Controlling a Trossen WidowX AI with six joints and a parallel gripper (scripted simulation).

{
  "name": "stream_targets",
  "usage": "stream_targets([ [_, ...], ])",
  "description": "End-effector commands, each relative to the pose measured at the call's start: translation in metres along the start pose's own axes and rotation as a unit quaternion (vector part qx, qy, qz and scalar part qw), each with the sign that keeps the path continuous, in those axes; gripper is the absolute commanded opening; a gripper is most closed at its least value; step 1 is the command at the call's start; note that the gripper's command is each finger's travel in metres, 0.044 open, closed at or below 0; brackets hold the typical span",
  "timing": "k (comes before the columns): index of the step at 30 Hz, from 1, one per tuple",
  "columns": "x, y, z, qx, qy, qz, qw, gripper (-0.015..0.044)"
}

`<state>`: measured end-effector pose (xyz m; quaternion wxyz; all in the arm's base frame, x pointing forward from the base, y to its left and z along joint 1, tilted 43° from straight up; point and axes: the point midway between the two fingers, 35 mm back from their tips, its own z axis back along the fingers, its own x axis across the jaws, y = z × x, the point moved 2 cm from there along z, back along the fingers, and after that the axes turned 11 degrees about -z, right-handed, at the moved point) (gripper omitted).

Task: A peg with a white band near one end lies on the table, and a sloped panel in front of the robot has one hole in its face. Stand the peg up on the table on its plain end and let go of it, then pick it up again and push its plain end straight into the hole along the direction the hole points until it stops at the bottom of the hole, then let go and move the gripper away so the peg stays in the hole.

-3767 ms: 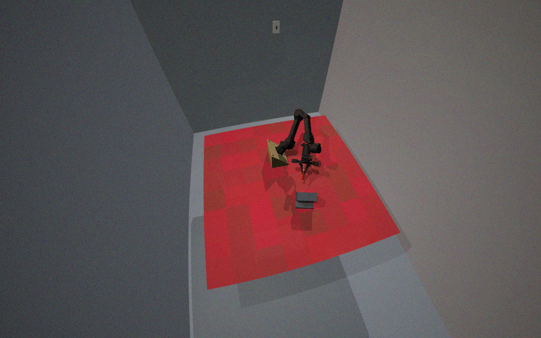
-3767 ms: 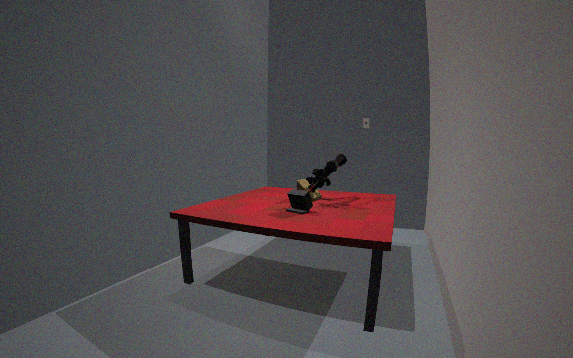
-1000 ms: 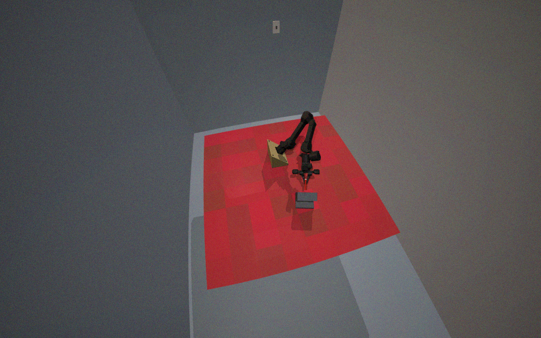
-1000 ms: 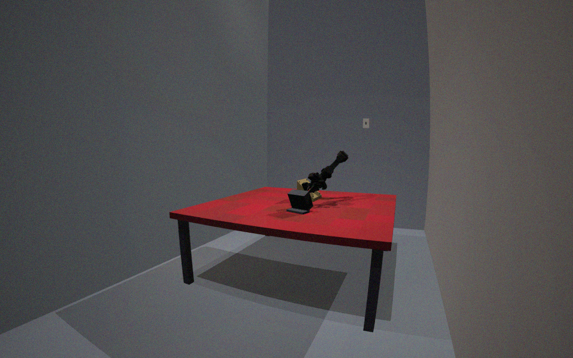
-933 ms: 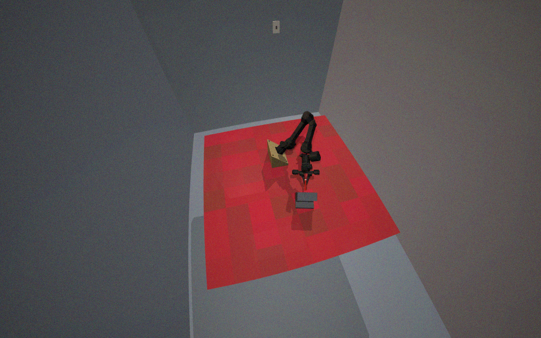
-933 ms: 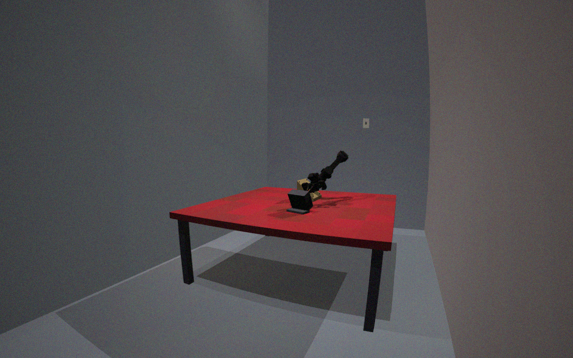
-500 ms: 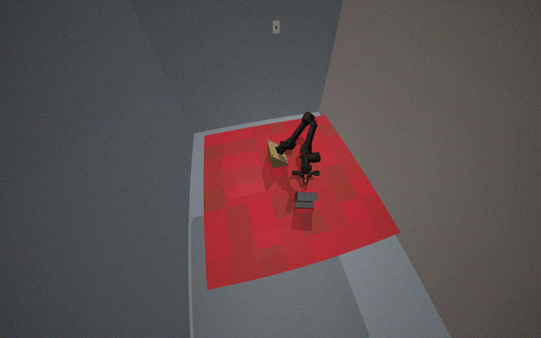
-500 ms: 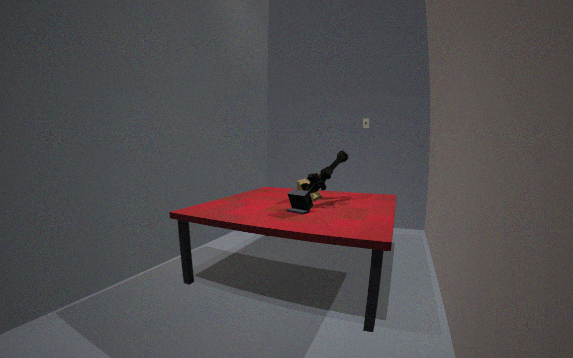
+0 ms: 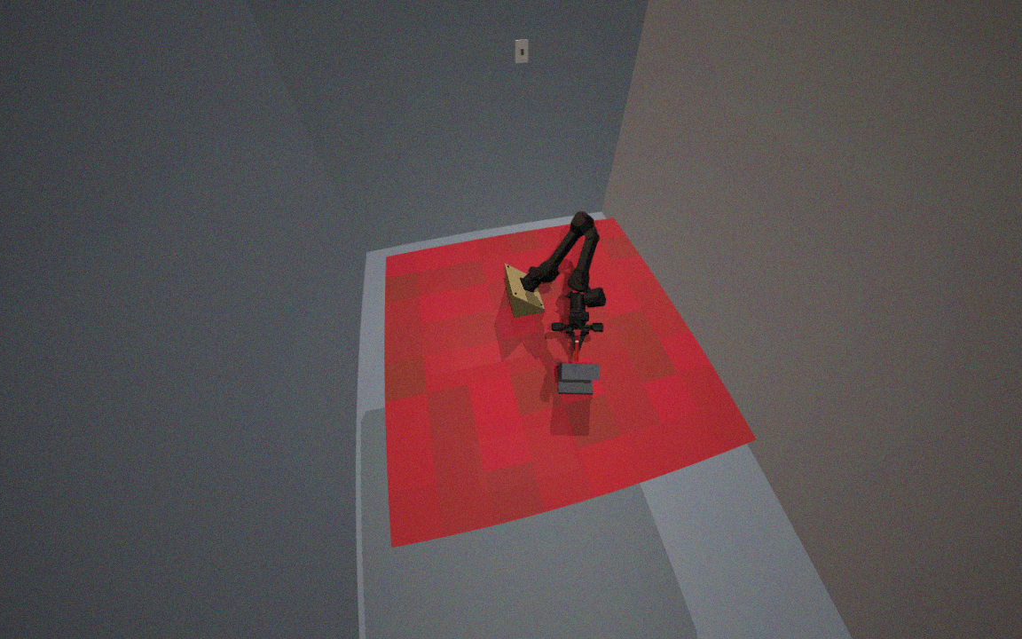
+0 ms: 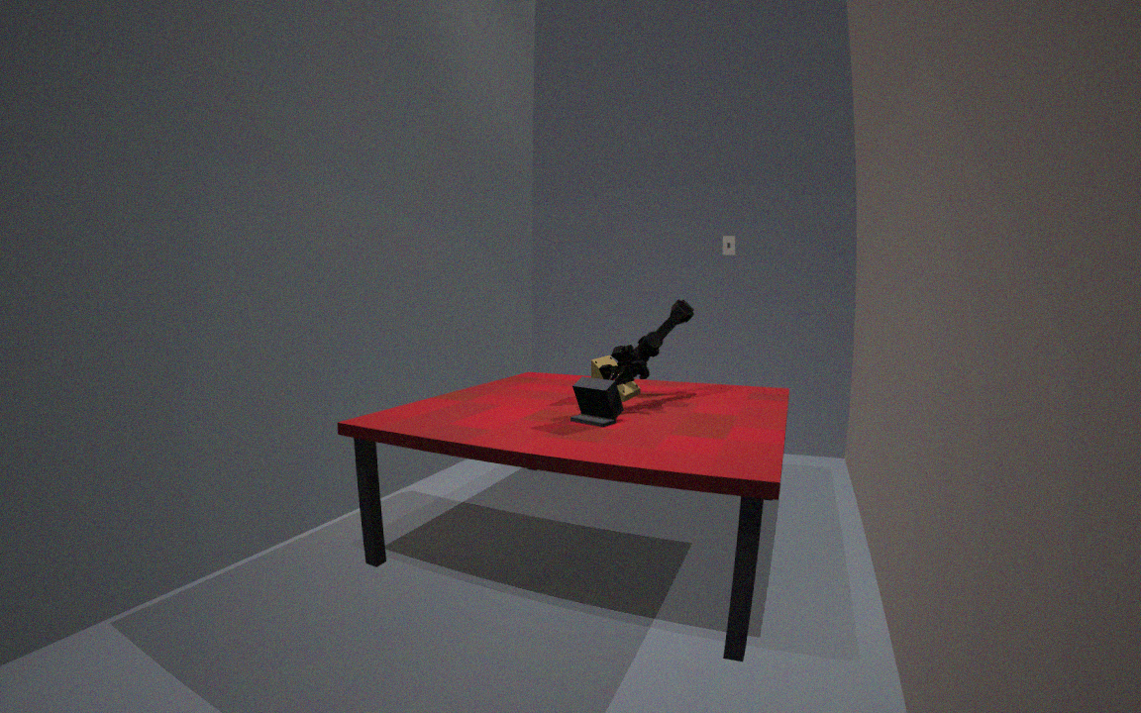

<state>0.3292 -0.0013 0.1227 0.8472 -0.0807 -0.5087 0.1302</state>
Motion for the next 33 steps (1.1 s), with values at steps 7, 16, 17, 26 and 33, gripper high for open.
stream_targets([
  [7,0.0059,-0.0027,-0.0003,0.000,-0.002,0.000,1.000,0.0000],
  [16,0.0085,-0.0040,-0.0007,0.000,-0.002,0.000,1.000,0.0000],
  [17,0.0087,-0.0040,-0.0008,0.000,-0.002,0.000,1.000,0.0000],
  [26,0.0086,-0.0030,-0.0038,0.000,-0.002,0.000,1.000,0.0000],
  [33,0.0079,-0.0027,-0.0063,0.000,-0.002,0.000,1.000,0.0000],
])
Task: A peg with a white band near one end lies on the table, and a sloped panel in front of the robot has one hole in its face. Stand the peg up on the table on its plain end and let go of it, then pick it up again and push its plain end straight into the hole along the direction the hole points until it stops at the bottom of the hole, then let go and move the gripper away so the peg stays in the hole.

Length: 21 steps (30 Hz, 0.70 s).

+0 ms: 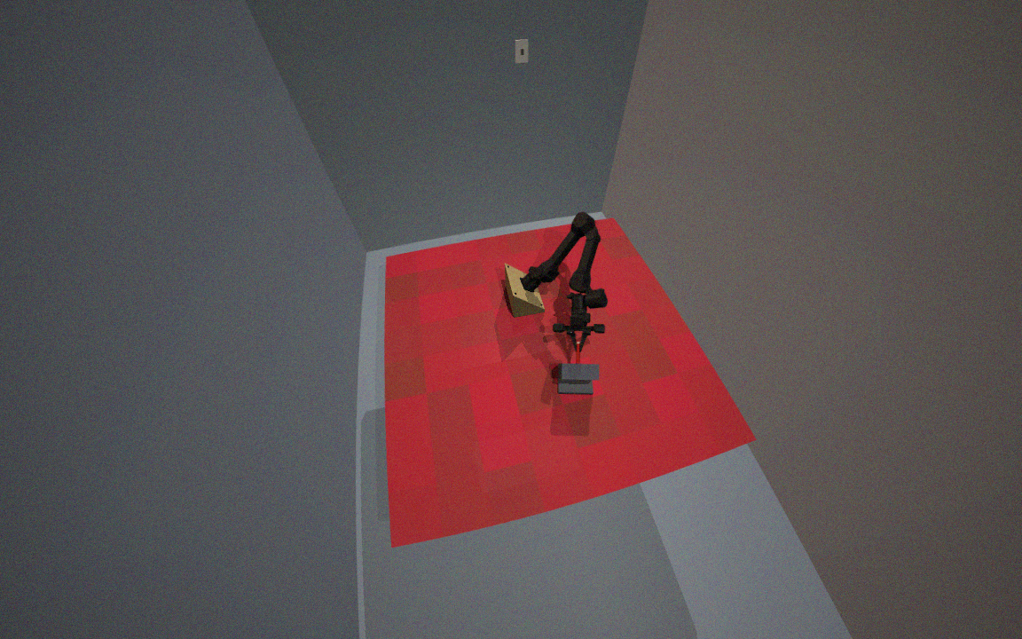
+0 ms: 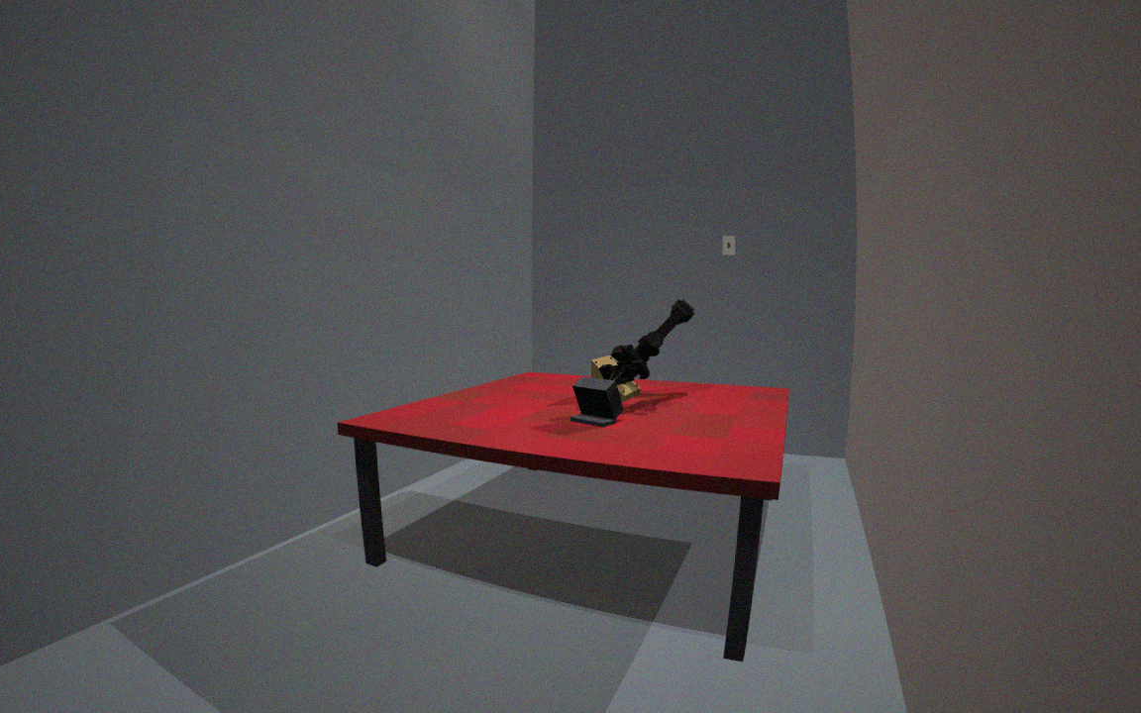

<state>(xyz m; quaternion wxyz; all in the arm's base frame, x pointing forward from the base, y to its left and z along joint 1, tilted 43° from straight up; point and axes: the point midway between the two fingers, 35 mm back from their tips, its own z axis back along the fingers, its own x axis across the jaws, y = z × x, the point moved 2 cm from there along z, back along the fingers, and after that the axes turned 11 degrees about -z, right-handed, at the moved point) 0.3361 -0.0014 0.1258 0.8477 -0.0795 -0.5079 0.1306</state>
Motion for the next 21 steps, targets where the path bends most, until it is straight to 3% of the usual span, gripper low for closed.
stream_targets([
  [1,0.0021,-0.0008,-0.0021,-0.002,-0.003,0.001,1.000,0.0000],
  [21,0.0016,-0.0008,-0.0091,-0.002,-0.003,0.001,1.000,0.0000],
])
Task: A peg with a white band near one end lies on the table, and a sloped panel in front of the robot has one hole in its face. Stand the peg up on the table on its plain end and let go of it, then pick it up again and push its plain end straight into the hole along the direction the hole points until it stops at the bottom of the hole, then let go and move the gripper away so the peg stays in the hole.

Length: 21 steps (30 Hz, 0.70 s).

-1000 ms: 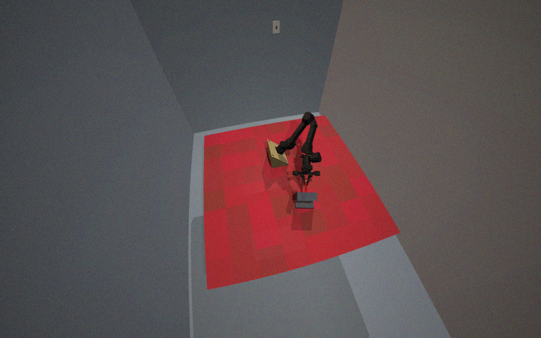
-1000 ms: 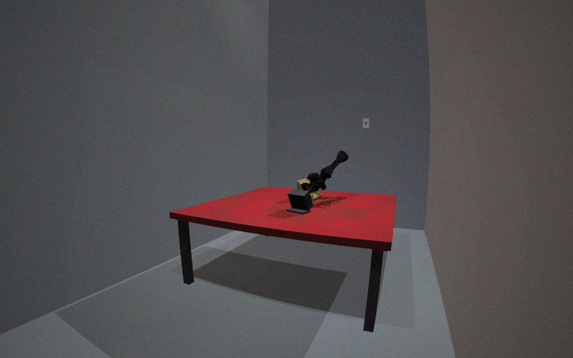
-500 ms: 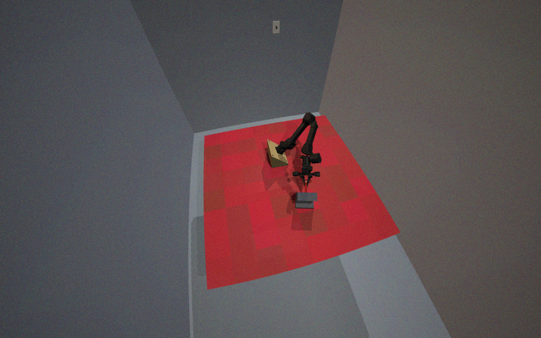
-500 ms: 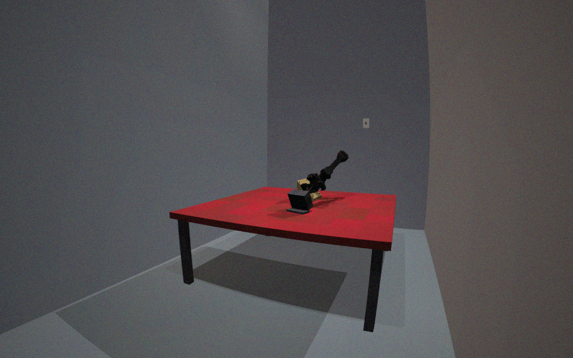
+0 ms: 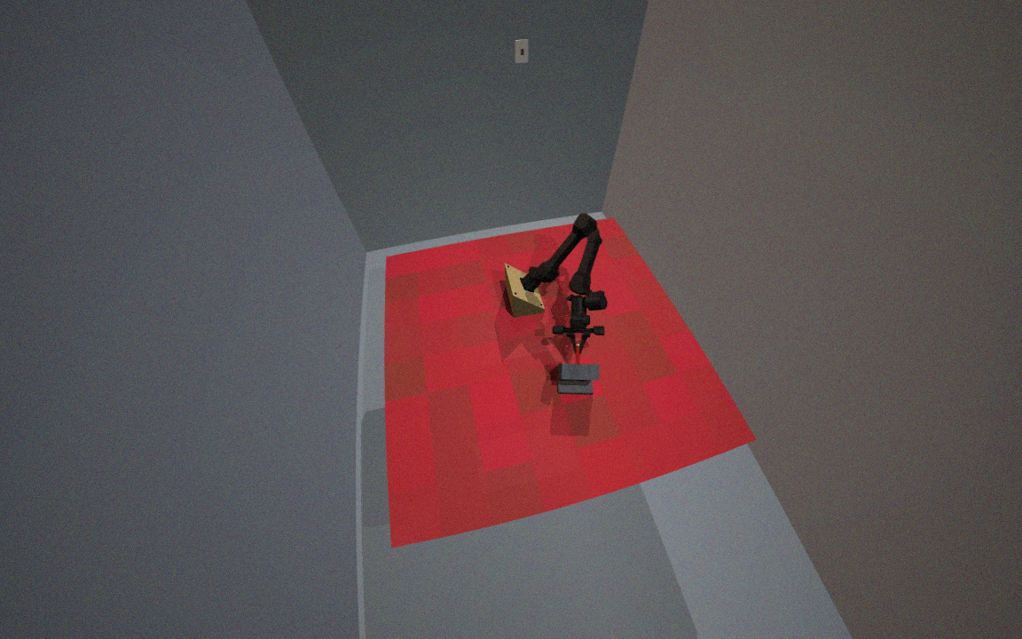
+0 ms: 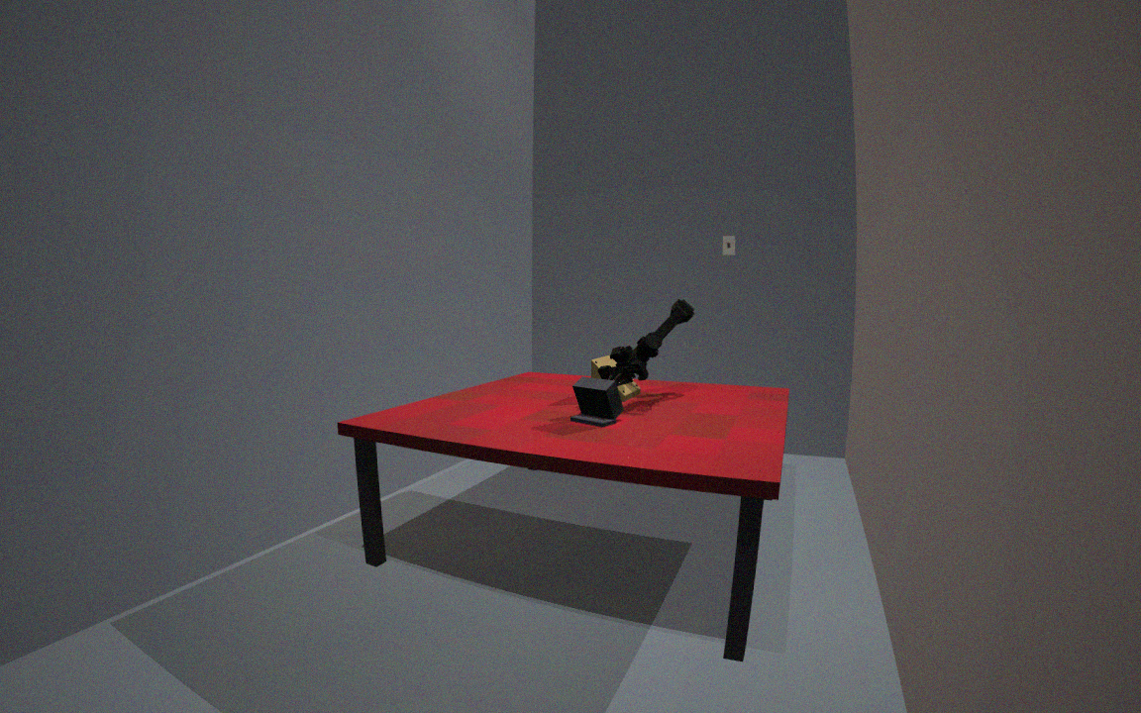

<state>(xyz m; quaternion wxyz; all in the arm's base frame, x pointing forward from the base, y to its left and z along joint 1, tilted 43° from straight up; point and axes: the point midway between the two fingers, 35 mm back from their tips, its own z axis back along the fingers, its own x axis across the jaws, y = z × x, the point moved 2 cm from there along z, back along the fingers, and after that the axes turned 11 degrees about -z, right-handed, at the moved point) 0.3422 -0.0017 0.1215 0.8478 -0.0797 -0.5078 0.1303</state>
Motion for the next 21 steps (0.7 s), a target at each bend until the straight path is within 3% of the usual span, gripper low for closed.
stream_targets([
  [1,0.0025,-0.0009,-0.0020,-0.001,-0.004,0.001,1.000,0.0000],
  [21,0.0018,-0.0005,-0.0095,-0.002,-0.004,0.001,1.000,0.0000],
])
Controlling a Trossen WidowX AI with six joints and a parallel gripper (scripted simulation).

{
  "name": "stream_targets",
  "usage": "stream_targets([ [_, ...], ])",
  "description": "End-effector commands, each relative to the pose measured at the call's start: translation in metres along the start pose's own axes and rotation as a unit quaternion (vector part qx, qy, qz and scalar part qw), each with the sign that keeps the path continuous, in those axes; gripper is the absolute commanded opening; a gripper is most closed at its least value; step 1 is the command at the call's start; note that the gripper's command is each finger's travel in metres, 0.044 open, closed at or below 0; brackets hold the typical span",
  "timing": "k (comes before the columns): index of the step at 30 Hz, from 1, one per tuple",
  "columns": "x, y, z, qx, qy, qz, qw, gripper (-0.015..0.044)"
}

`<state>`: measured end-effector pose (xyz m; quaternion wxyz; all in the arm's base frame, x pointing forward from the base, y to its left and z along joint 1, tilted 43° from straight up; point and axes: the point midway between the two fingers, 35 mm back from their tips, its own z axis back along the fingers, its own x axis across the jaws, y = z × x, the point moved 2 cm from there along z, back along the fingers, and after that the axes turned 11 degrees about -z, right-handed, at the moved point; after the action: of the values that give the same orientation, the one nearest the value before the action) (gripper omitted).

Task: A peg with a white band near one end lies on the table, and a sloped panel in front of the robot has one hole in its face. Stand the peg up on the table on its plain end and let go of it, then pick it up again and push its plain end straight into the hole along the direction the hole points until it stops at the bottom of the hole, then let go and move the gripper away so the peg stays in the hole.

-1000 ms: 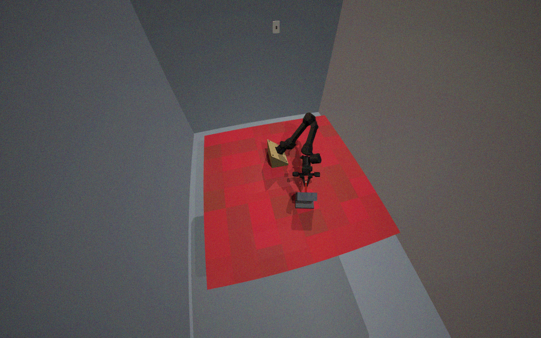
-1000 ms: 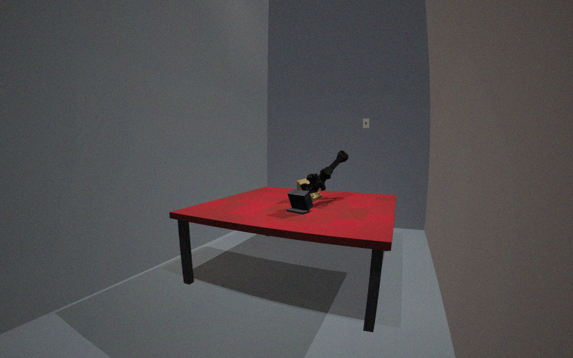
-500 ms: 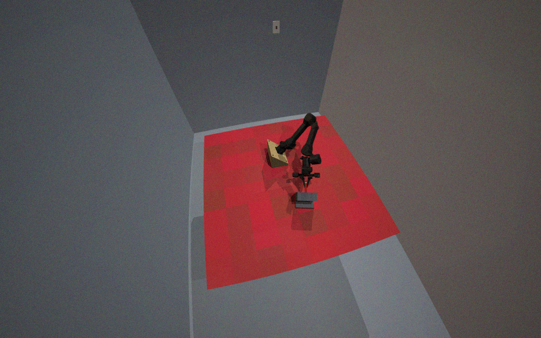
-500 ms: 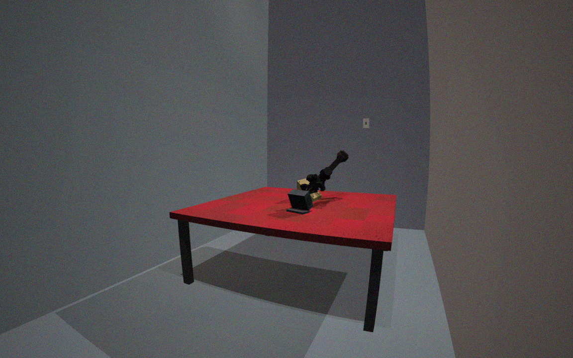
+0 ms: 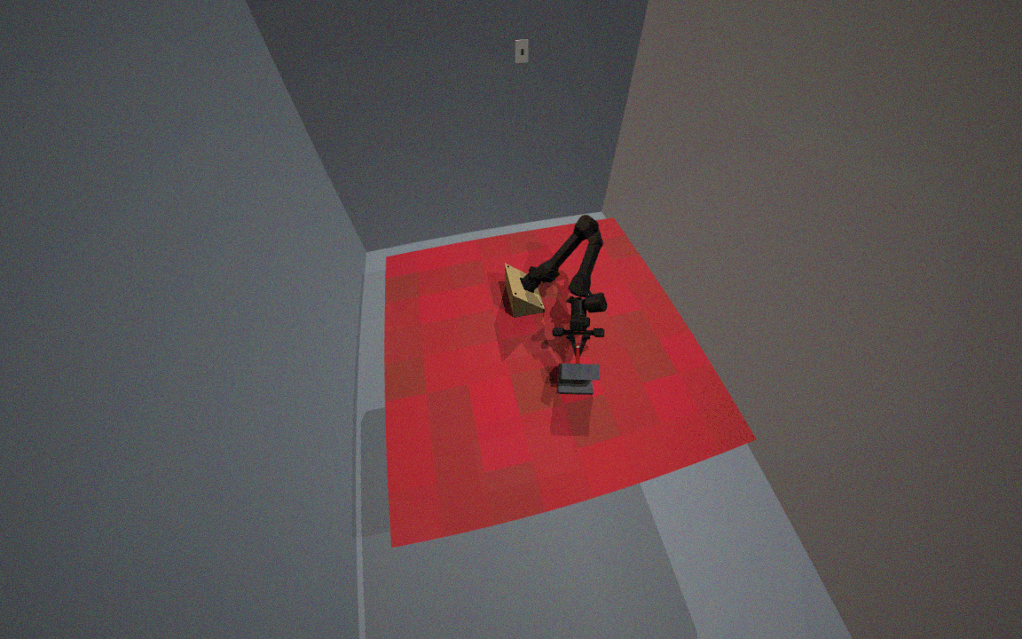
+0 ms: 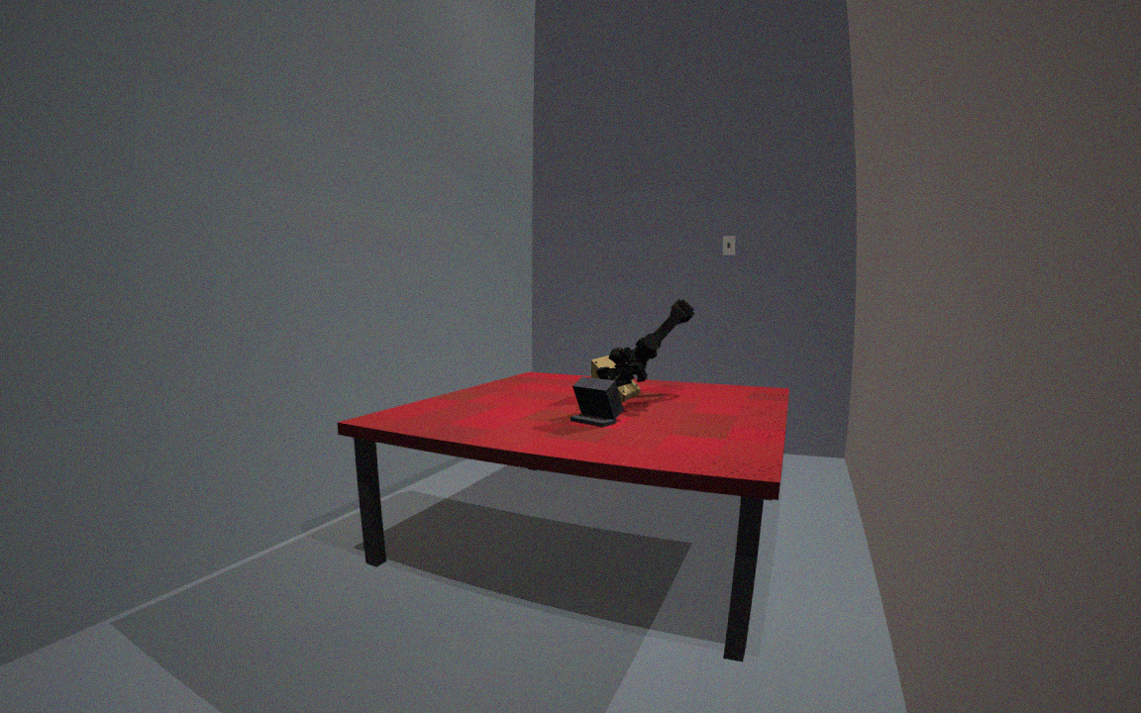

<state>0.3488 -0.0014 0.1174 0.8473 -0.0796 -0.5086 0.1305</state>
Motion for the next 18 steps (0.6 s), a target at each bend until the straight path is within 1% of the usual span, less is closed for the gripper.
stream_targets([
  [1,0.0021,-0.0009,-0.0023,-0.002,-0.003,0.001,1.000,0.0000],
  [18,0.0019,-0.0008,-0.0088,-0.002,-0.003,0.001,1.000,0.0000],
])
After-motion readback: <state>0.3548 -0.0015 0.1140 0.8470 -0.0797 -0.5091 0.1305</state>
